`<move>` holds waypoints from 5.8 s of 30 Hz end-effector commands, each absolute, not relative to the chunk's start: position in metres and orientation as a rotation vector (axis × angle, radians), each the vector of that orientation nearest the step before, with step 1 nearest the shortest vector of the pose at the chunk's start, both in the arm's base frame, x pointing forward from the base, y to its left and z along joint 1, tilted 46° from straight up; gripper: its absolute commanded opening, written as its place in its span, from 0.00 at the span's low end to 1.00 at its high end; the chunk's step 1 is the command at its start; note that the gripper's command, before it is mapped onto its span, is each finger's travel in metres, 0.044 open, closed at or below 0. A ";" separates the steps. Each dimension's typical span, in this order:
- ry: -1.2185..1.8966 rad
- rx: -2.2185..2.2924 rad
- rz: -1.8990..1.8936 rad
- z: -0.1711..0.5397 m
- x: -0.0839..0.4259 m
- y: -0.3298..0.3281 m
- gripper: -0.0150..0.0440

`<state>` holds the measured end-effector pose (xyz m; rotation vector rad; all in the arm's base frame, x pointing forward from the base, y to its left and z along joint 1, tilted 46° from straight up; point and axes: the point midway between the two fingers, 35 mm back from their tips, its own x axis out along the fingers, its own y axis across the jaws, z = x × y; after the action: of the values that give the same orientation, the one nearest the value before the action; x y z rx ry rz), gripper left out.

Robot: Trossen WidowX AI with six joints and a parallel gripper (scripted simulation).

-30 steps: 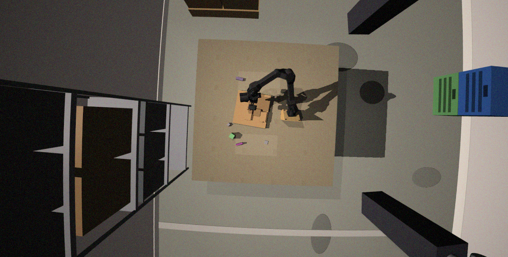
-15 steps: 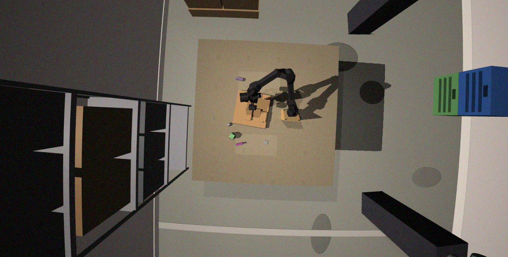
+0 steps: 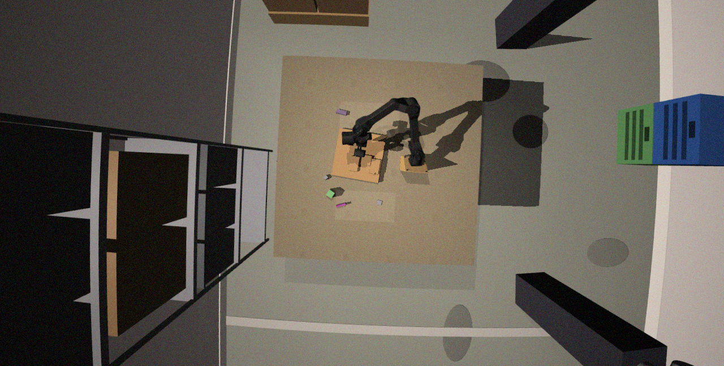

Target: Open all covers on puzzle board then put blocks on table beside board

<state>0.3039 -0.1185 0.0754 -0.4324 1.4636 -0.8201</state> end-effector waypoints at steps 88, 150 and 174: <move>1.464 -0.441 -0.824 0.054 0.343 -0.160 0.25; 1.462 -0.437 -0.822 0.079 0.386 -0.145 0.25; 1.252 -0.106 -1.082 0.050 0.375 -0.090 0.25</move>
<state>0.3802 -0.1026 0.0616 -0.1923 1.3053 -1.0176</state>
